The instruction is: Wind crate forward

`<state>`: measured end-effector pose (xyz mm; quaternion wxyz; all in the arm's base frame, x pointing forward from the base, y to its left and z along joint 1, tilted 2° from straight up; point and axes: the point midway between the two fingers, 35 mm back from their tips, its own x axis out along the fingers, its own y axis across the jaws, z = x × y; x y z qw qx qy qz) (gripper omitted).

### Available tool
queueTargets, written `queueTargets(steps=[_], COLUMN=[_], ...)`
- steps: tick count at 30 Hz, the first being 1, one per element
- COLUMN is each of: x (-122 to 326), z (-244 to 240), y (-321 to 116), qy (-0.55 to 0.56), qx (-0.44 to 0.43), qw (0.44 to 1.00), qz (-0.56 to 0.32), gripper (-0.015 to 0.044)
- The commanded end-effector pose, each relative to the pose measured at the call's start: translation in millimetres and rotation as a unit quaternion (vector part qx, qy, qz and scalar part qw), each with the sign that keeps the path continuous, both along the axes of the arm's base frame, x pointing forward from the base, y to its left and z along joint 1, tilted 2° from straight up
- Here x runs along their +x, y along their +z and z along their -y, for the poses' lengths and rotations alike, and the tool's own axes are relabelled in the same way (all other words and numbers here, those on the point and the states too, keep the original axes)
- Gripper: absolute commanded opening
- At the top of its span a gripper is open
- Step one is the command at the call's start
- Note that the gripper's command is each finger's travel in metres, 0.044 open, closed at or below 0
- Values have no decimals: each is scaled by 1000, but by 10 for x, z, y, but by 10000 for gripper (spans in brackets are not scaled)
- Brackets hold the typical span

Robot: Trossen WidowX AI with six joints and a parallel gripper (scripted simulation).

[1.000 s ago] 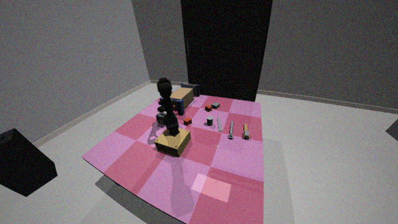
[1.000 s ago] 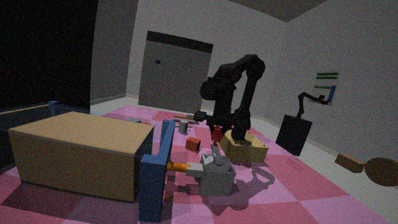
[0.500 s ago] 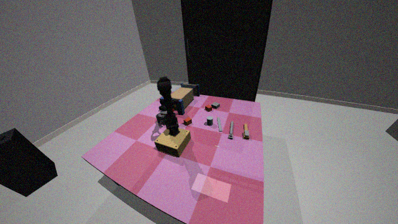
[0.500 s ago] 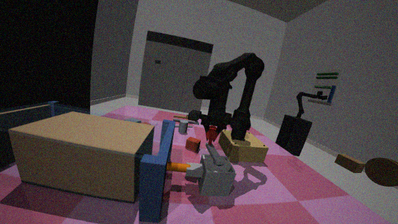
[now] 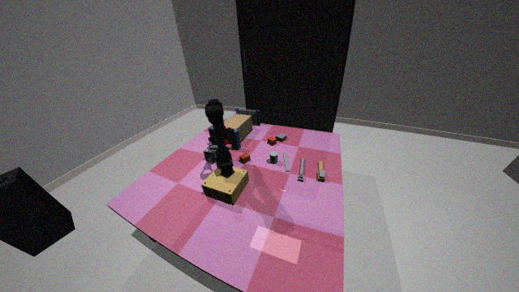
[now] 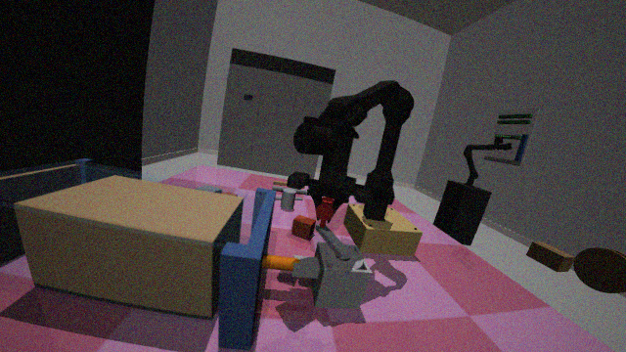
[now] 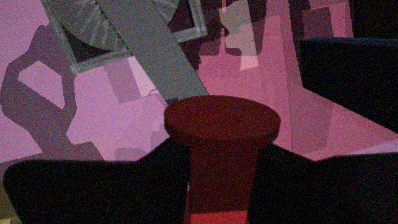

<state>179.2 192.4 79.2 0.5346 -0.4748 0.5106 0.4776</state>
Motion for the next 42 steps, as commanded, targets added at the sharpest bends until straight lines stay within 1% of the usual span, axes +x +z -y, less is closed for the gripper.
queueTargets(steps=[1,42], x=[107,415], z=[-64,-431], y=[0,32], qy=[-1,-1], qx=[4,6], qw=[1000,1000], qz=[9,11], gripper=[0,0])
